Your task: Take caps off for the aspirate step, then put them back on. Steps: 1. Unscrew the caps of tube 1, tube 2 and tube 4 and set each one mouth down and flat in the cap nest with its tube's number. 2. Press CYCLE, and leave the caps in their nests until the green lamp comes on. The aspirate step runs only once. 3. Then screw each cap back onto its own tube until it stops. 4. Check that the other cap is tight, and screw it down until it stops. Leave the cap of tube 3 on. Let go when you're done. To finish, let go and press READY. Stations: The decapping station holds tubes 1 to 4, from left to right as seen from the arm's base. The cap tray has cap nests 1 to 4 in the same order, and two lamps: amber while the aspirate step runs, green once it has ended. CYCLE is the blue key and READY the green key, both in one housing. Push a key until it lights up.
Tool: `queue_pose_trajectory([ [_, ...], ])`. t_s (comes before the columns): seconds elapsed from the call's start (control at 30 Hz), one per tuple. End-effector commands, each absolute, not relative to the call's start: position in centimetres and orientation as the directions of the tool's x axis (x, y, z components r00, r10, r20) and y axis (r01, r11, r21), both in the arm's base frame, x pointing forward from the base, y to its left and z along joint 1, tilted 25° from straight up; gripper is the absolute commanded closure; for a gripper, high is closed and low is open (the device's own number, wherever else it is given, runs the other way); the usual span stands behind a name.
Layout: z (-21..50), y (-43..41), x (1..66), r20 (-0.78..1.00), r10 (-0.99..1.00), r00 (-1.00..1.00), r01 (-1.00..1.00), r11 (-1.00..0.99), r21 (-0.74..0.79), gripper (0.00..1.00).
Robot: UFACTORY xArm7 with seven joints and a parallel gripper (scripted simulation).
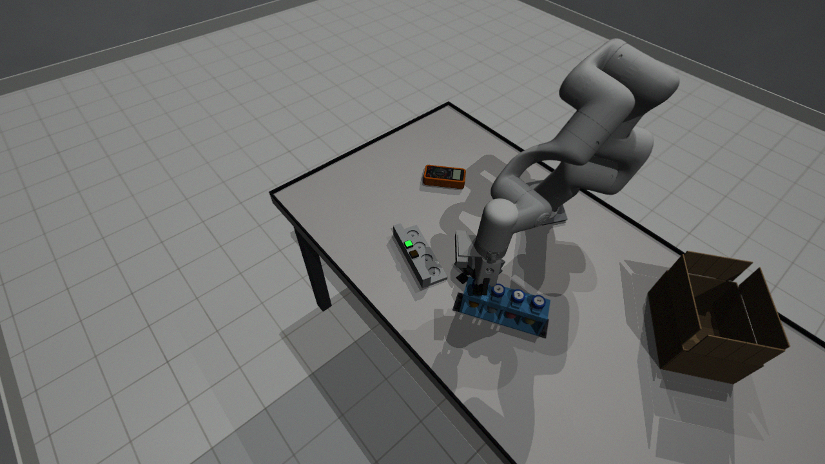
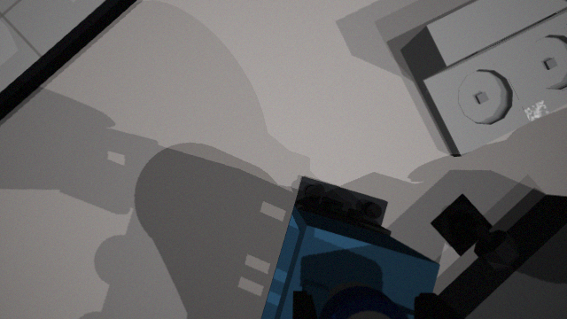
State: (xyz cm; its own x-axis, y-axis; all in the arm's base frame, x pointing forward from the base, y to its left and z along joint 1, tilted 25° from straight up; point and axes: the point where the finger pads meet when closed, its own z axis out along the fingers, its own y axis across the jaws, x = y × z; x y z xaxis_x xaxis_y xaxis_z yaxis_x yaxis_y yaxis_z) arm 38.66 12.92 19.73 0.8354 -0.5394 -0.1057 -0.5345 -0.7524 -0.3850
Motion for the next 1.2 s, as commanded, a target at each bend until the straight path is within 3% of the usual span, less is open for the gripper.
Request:
queue_pose_trajectory([
  [0.0, 19.9, 12.87, 38.81, -0.012, -0.306, 0.952, -0.282, -0.862, -0.421, 0.54],
  [0.13, 19.9, 12.87, 38.81, 0.058, -0.156, 0.986, -0.117, -0.9, -0.419, 0.54],
  [0.4, 19.9, 12.87, 38.81, 0.058, -0.156, 0.986, -0.117, -0.9, -0.419, 0.54],
  [0.43, 19.9, 12.87, 38.81, 0.058, -0.156, 0.986, -0.117, -0.9, -0.419, 1.0],
  [0.9, 19.9, 12.87, 38.81, 0.058, -0.156, 0.986, -0.117, -0.9, -0.419, 1.0],
  [1.17, 19.87, 12.88, 38.82, -0.109, -0.494, 0.863, -0.492, -0.769, -0.408, 1.0],
])
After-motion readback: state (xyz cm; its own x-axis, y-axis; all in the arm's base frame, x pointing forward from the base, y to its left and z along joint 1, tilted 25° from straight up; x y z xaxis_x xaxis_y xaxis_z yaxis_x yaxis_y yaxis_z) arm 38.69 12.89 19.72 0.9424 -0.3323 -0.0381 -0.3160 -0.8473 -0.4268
